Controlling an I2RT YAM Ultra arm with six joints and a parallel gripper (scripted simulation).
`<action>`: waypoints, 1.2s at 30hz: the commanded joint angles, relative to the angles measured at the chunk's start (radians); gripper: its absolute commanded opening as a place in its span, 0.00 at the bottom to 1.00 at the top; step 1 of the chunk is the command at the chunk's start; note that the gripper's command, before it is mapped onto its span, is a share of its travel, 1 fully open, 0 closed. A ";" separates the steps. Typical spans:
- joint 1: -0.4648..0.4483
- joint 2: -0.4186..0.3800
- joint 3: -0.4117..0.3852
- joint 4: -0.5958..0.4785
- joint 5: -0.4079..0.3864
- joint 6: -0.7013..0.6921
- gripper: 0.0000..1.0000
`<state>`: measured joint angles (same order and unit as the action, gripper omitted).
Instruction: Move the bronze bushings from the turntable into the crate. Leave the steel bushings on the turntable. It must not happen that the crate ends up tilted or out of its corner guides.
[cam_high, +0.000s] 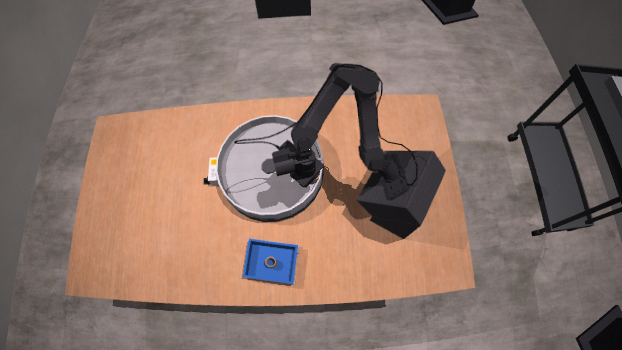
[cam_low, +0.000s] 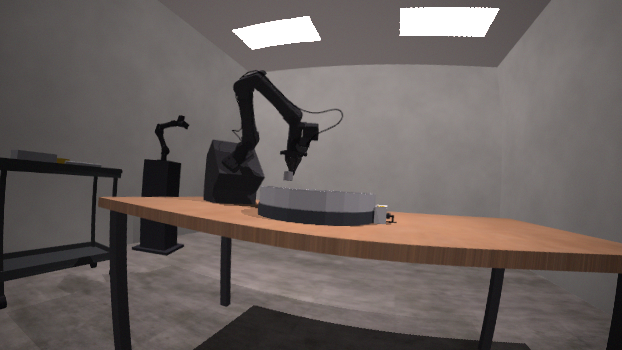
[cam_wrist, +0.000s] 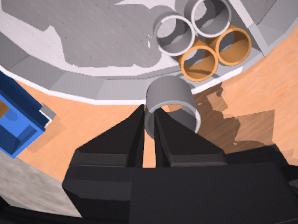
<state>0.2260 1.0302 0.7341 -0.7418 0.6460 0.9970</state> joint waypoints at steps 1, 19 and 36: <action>0.018 -0.005 0.032 -0.019 0.015 0.008 0.00; 0.018 -0.005 0.032 -0.019 0.015 0.006 0.00; -0.055 0.019 0.092 -0.012 -0.028 -0.063 0.00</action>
<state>0.1818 1.0573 0.7826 -0.7494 0.6319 0.9634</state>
